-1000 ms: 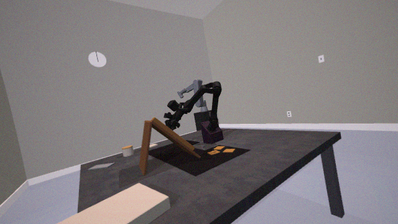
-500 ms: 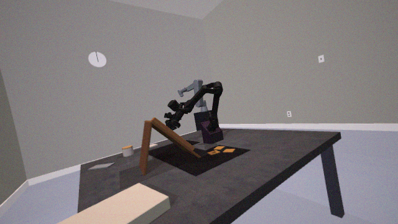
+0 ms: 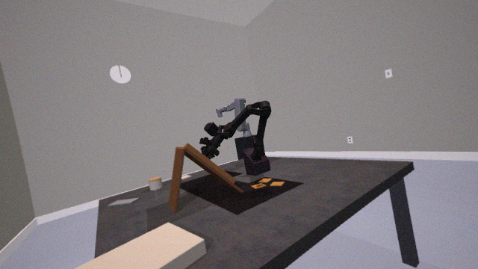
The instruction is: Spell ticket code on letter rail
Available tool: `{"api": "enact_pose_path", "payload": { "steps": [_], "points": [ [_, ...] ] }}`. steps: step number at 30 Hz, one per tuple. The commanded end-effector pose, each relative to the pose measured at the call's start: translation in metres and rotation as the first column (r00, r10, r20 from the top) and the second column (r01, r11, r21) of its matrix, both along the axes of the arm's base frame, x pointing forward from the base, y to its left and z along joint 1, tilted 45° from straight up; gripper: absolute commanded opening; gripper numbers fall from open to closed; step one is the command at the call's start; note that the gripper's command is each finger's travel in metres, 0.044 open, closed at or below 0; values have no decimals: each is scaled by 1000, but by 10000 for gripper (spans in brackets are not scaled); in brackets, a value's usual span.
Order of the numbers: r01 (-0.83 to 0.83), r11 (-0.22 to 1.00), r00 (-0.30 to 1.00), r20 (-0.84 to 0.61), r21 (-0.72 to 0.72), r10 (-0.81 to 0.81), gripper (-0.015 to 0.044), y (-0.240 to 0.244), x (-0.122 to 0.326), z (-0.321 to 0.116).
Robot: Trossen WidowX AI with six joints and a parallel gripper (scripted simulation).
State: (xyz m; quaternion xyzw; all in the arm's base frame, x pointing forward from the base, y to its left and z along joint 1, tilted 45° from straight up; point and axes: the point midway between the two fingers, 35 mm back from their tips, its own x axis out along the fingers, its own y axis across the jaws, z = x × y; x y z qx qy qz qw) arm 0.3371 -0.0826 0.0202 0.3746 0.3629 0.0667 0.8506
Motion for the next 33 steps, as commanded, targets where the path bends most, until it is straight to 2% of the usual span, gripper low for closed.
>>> {"api": "enact_pose_path", "payload": {
  "steps": [1, 33],
  "points": [
    [5, 1000, 1000, 2, -2, -5, 0, 1, 0, 4],
    [5, 1000, 1000, 2, -1, -5, 0, 13, 3, 13]
  ]
}}
